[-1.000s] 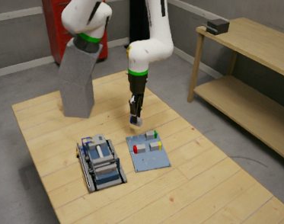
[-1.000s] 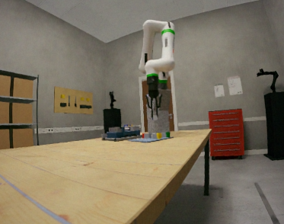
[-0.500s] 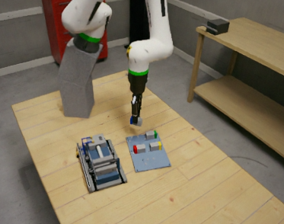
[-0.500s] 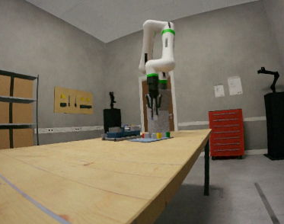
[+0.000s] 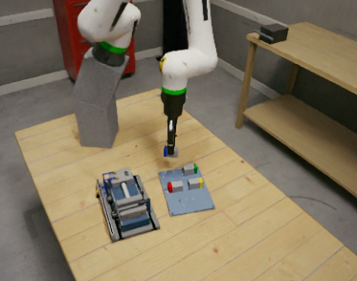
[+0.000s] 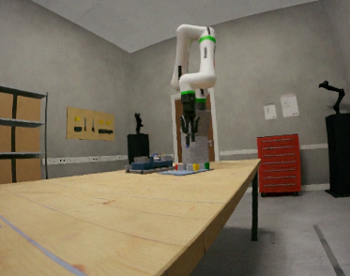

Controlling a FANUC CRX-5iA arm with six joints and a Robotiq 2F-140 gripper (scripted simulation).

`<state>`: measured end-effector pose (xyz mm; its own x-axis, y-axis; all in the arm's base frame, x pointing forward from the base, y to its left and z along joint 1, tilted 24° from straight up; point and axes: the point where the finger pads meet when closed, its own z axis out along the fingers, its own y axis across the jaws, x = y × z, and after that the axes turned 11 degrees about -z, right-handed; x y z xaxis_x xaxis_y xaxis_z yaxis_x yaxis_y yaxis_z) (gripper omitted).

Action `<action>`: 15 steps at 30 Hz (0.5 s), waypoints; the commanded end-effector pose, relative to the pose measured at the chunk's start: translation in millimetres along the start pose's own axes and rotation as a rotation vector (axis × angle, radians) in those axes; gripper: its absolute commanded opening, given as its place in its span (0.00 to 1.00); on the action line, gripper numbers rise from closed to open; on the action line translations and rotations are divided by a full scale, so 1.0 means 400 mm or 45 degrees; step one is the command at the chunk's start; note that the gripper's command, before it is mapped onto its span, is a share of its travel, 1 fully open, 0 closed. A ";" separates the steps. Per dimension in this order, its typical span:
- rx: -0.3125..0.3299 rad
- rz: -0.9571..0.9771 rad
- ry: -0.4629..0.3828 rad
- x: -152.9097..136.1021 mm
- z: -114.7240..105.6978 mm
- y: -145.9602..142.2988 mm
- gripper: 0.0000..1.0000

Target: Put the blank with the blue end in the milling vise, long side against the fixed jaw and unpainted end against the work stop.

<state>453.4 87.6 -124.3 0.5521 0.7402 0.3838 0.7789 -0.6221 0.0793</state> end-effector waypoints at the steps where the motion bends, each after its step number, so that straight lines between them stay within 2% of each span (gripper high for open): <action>1: 0.001 -0.064 0.005 0.001 -0.001 0.001 0.10; 11: 0.004 -0.259 0.012 0.001 -0.001 0.001 0.10; 15: -0.001 -0.258 0.002 0.001 -0.001 0.001 0.10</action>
<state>453.3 87.5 -124.3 0.3972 0.8436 0.3614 0.8680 -0.4732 0.1504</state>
